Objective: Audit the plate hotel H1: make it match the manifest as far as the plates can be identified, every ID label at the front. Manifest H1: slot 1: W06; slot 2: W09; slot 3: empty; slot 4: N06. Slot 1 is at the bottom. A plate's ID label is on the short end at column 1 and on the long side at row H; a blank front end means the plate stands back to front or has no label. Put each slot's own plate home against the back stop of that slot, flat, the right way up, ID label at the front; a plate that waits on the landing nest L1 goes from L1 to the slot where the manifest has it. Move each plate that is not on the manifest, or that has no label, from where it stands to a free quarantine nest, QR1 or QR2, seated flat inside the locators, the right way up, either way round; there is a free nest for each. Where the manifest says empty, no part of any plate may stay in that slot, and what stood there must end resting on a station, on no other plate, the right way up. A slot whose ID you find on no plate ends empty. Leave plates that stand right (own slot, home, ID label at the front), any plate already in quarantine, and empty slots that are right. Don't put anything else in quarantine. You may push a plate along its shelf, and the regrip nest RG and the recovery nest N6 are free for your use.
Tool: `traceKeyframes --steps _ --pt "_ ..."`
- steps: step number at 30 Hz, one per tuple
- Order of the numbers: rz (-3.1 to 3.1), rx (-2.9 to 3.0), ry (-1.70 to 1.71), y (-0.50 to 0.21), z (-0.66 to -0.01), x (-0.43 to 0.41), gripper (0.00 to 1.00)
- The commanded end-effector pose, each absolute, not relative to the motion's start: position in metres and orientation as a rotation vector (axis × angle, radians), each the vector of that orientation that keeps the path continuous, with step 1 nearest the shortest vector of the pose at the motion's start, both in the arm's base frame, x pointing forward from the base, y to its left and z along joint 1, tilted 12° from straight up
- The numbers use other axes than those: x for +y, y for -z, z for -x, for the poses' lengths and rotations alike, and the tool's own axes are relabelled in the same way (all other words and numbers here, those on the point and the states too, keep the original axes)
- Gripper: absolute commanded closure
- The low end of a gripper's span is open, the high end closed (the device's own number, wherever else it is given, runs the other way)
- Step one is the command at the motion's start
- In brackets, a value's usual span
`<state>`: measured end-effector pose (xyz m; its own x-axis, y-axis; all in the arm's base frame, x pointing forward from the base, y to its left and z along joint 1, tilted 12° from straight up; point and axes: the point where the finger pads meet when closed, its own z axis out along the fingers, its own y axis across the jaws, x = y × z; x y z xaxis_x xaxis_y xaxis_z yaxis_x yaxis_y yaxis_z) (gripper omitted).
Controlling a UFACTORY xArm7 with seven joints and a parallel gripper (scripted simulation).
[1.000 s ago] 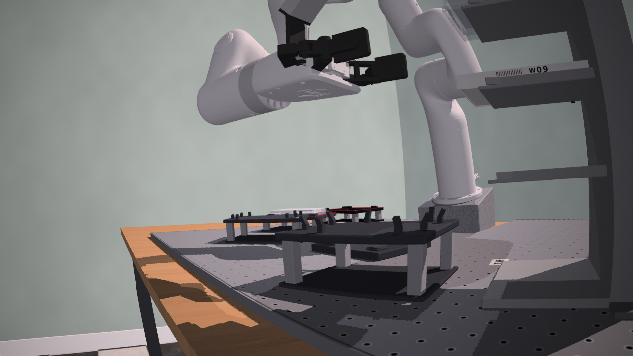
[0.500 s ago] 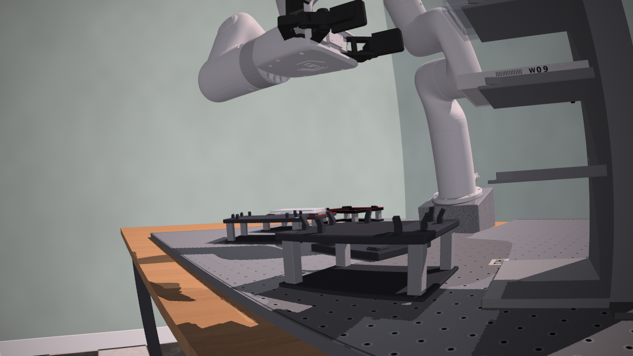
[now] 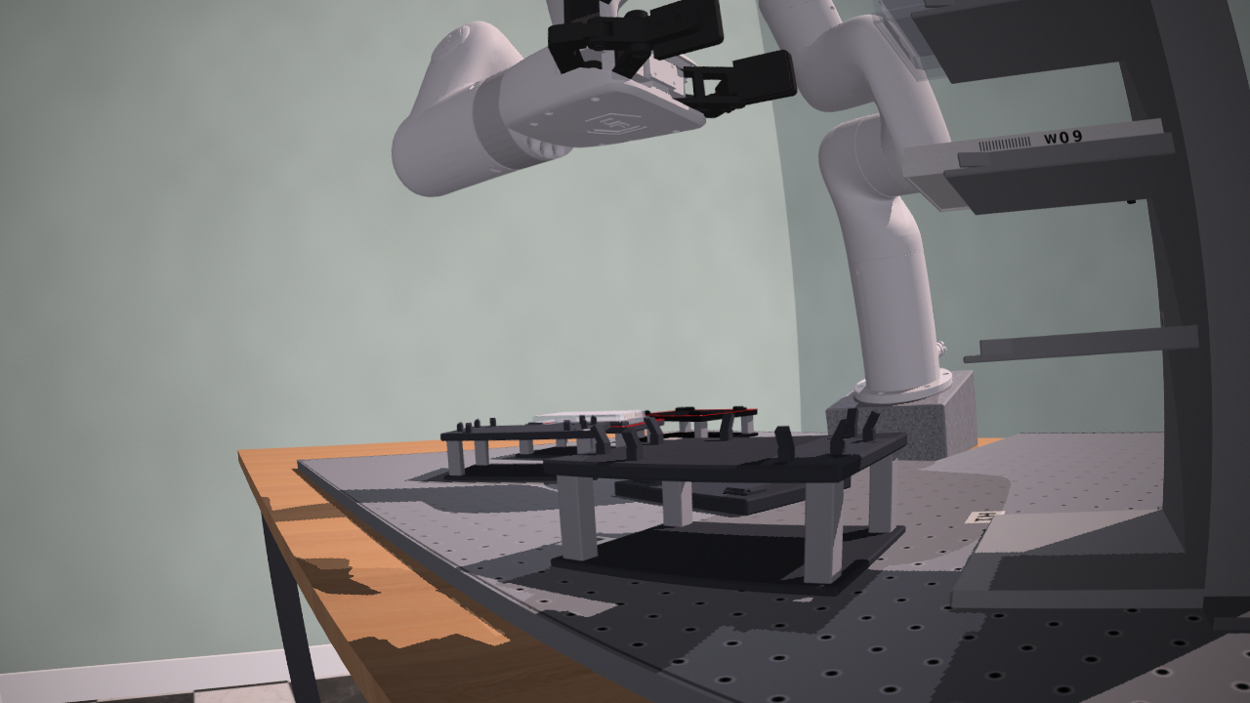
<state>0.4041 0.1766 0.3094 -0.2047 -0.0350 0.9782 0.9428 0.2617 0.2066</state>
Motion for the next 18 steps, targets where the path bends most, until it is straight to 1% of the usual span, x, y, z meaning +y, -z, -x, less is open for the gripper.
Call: traceKeyframes --steps 1,18 --pt "0.895 -1.472 1.159 -0.311 -0.404 0.176 0.00" --pt "0.895 -1.472 1.159 -0.310 -0.400 0.194 0.00"
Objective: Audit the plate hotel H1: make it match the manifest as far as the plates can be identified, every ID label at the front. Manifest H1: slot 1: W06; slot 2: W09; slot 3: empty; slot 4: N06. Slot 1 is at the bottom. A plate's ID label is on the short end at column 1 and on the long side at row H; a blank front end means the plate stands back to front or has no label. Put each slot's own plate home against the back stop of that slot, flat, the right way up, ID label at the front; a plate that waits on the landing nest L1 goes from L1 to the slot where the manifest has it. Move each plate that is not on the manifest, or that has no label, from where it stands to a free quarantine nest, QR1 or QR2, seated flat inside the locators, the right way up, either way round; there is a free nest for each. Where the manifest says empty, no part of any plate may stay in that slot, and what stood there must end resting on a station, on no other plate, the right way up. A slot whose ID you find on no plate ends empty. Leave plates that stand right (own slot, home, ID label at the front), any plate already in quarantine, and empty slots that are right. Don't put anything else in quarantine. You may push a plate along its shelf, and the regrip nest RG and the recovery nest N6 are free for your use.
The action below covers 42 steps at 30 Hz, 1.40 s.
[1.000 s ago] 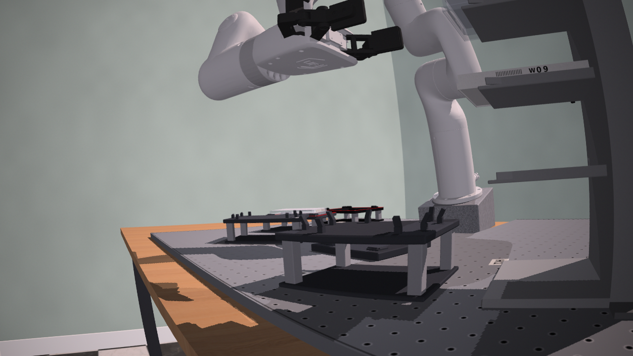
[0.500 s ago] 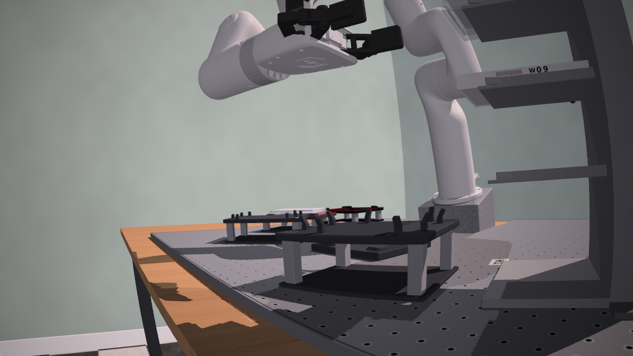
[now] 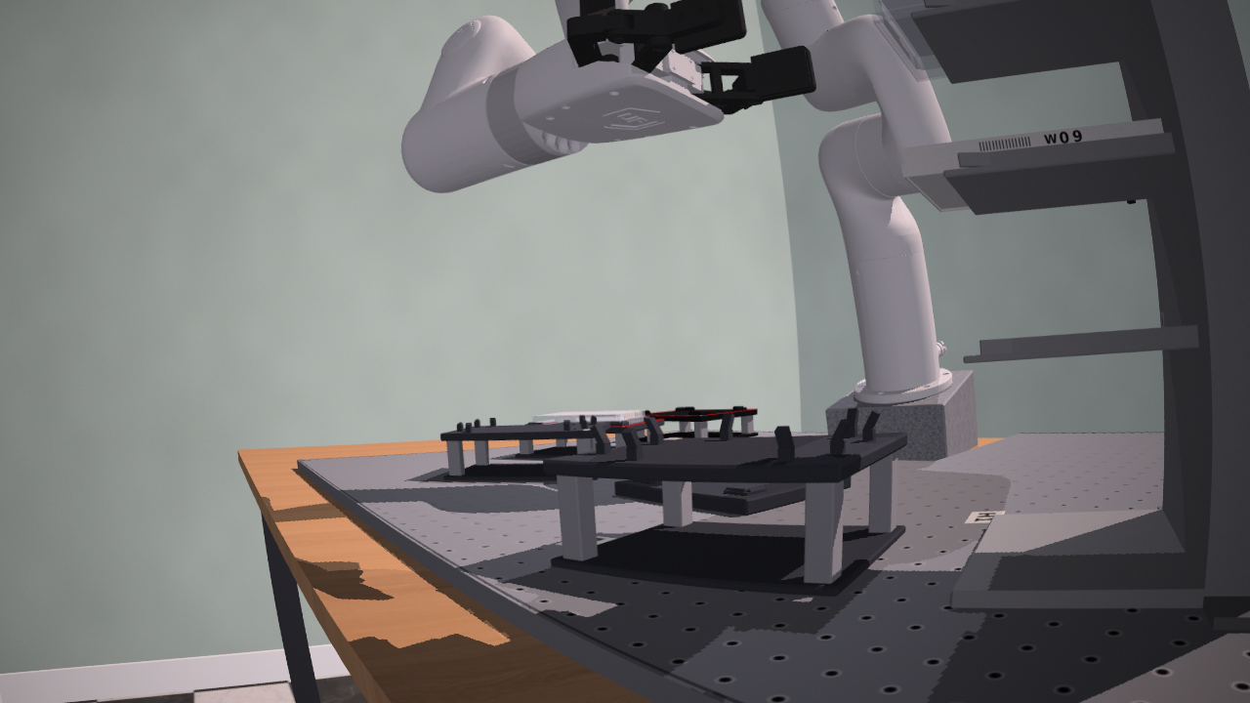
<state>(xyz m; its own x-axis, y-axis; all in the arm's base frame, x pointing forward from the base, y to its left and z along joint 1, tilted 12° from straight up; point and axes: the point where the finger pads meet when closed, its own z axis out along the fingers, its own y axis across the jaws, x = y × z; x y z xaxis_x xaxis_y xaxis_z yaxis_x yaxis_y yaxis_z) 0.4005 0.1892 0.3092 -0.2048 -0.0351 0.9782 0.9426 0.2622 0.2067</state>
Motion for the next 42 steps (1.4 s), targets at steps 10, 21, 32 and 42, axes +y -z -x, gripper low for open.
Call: traceKeyframes --steps 10,21,32,42 --pt "0.895 -1.472 1.159 -0.310 -0.395 0.210 0.00" --pt "0.895 -1.472 1.159 -0.310 -0.391 0.225 0.00" --pt "0.895 -1.472 1.159 -0.309 -0.387 0.239 0.00" --pt "0.895 -1.472 1.159 -0.309 -0.386 0.244 0.00"
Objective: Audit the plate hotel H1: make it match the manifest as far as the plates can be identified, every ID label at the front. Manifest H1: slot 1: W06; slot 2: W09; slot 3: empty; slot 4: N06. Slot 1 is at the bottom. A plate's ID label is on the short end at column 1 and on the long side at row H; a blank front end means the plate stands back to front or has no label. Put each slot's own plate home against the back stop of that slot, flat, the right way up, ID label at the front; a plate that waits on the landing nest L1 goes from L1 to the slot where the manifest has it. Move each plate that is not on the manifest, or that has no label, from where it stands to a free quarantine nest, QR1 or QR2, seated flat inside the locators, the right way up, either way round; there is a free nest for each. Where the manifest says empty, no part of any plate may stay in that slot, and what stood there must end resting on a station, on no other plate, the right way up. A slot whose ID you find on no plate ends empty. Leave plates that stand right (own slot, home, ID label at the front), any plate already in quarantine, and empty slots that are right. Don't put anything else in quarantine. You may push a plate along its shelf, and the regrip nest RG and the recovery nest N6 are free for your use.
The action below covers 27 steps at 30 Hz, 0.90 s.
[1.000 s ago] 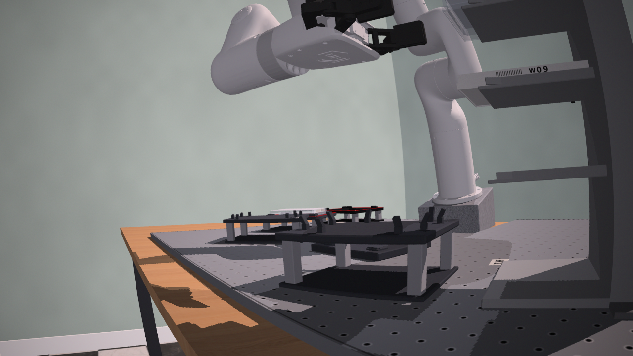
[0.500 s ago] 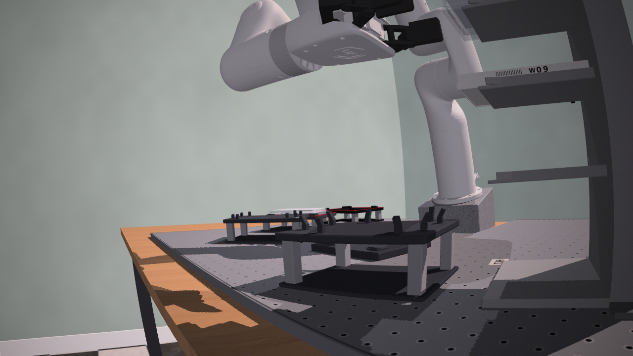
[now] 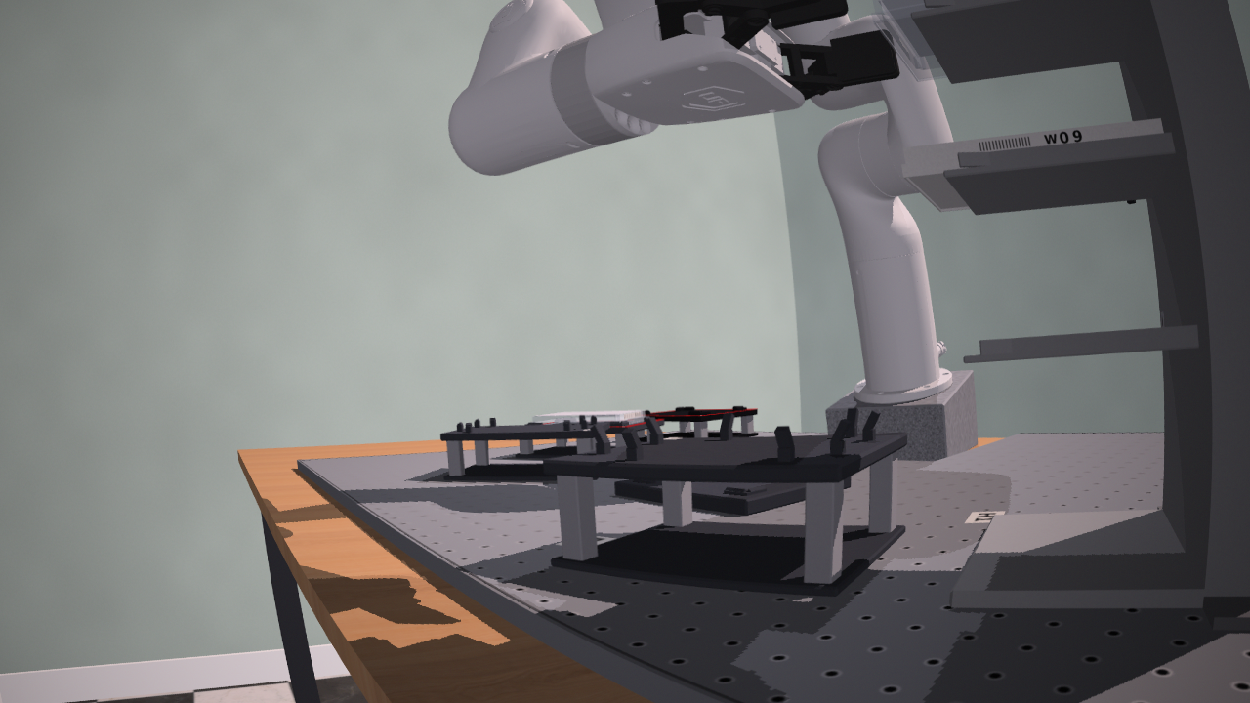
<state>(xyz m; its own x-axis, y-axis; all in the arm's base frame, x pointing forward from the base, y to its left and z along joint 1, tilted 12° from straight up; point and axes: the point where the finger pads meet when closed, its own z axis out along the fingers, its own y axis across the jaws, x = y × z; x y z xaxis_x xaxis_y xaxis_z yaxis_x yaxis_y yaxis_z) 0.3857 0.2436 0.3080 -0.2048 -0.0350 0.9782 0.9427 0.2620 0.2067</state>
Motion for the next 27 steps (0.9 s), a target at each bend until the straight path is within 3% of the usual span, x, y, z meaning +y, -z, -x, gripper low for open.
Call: traceKeyframes --steps 1,27 --pt "0.895 -1.472 1.159 -0.309 -0.386 0.244 0.00" --pt "0.895 -1.472 1.159 -0.309 -0.383 0.257 0.00"
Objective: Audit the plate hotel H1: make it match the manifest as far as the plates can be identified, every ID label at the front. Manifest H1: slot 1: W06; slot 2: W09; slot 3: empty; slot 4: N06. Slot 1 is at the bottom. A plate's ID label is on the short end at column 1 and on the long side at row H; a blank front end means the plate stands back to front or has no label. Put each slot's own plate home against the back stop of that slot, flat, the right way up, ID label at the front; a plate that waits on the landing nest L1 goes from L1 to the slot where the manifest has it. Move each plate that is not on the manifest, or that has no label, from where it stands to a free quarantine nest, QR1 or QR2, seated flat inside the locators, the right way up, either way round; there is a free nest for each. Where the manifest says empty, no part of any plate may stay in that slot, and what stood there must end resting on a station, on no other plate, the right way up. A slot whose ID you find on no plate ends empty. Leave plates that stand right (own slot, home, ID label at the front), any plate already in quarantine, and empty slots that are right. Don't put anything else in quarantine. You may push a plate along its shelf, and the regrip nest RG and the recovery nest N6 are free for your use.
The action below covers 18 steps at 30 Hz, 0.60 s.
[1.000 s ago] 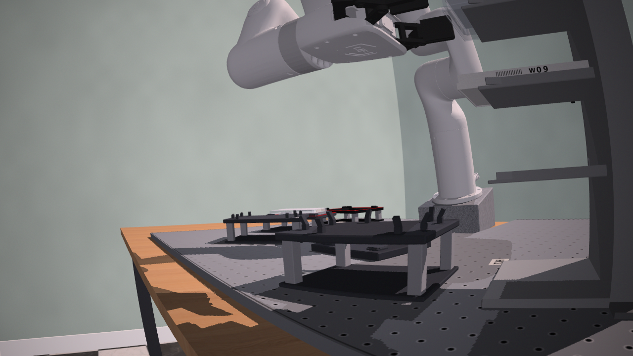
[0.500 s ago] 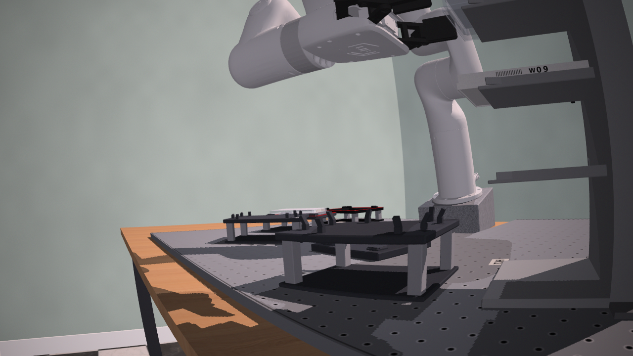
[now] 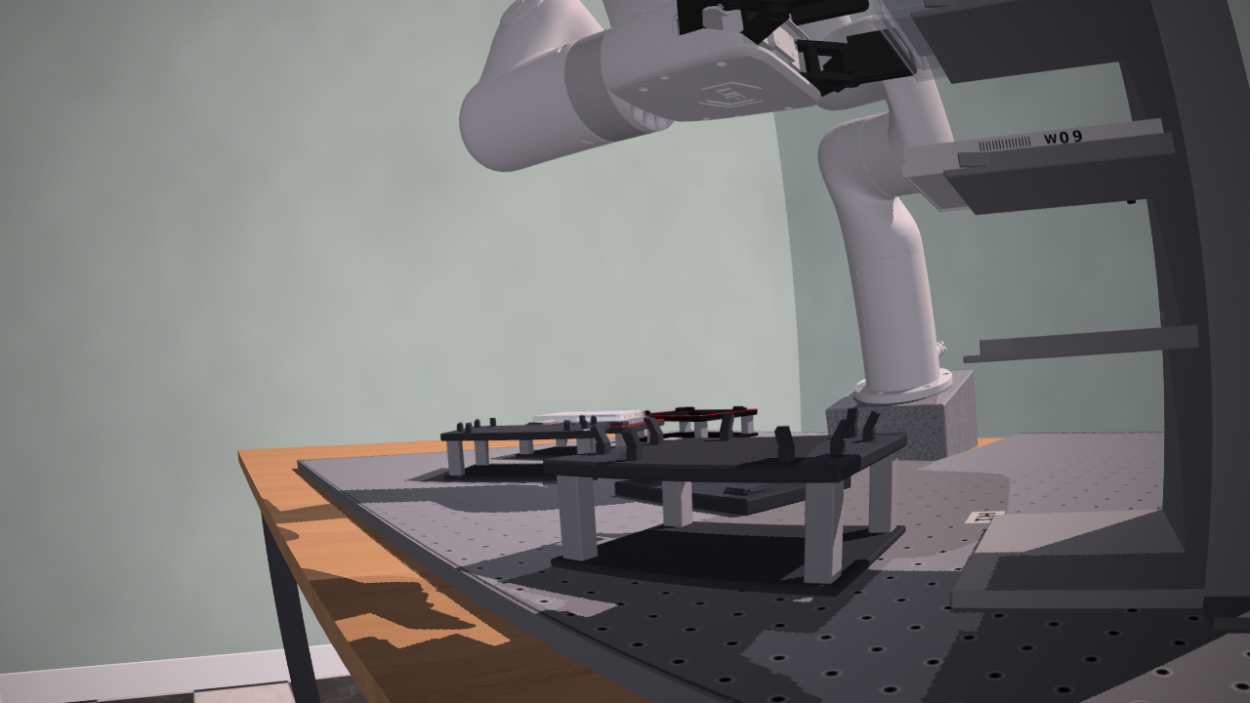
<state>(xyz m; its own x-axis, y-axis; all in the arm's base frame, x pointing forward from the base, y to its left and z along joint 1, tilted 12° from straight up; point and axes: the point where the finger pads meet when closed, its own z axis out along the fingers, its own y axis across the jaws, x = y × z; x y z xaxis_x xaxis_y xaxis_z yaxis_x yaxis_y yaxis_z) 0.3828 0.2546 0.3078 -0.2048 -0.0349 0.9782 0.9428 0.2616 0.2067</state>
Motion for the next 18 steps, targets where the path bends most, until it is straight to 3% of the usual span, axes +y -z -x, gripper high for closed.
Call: traceKeyframes --steps 1,18 --pt "0.895 -1.472 1.159 -0.3090 -0.3824 0.2575 0.00" --pt "0.894 -1.472 1.159 -0.3089 -0.3797 0.2672 0.00"
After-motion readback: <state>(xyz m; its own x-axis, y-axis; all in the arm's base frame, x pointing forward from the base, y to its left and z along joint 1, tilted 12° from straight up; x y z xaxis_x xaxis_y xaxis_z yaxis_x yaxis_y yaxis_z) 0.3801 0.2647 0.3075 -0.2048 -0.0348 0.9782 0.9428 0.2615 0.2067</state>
